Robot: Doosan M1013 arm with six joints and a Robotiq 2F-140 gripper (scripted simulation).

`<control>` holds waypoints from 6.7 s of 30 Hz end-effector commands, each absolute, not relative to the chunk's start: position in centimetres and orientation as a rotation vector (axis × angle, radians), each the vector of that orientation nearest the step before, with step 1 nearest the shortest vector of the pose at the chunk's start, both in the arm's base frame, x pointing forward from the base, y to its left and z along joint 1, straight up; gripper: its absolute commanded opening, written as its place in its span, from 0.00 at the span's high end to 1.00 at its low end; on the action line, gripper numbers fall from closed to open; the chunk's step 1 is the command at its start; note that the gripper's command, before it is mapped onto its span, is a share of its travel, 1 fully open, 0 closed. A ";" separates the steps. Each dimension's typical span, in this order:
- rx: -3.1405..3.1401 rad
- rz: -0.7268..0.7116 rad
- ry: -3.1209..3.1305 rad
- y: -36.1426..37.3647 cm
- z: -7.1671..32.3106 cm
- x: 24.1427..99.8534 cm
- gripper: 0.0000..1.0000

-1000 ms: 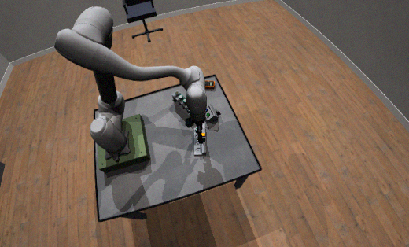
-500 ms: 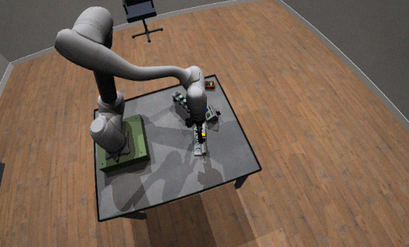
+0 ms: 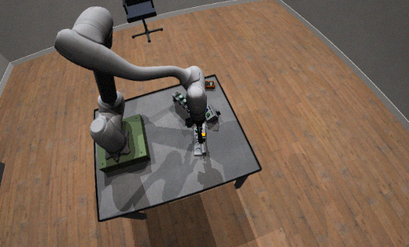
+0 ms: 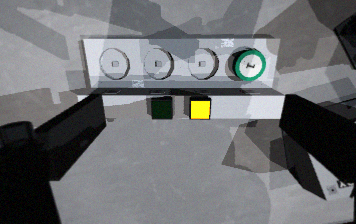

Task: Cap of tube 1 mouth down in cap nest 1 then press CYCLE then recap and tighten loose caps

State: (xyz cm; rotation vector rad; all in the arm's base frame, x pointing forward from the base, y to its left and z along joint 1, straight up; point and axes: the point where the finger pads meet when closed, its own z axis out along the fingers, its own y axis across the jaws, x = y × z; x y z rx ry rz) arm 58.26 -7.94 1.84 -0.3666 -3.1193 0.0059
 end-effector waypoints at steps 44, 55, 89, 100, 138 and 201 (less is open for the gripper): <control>-0.367 0.005 -3.120 -7.9 1.9 58.3 0.00; -0.367 0.005 -3.120 -7.9 1.9 58.3 0.00; -0.367 0.005 -3.120 -7.9 1.9 58.3 0.00; -0.367 0.005 -3.120 -7.9 1.9 58.3 0.00; -0.367 0.005 -3.120 -7.9 1.9 58.3 0.00; -0.367 0.005 -3.120 -7.4 2.5 58.2 0.64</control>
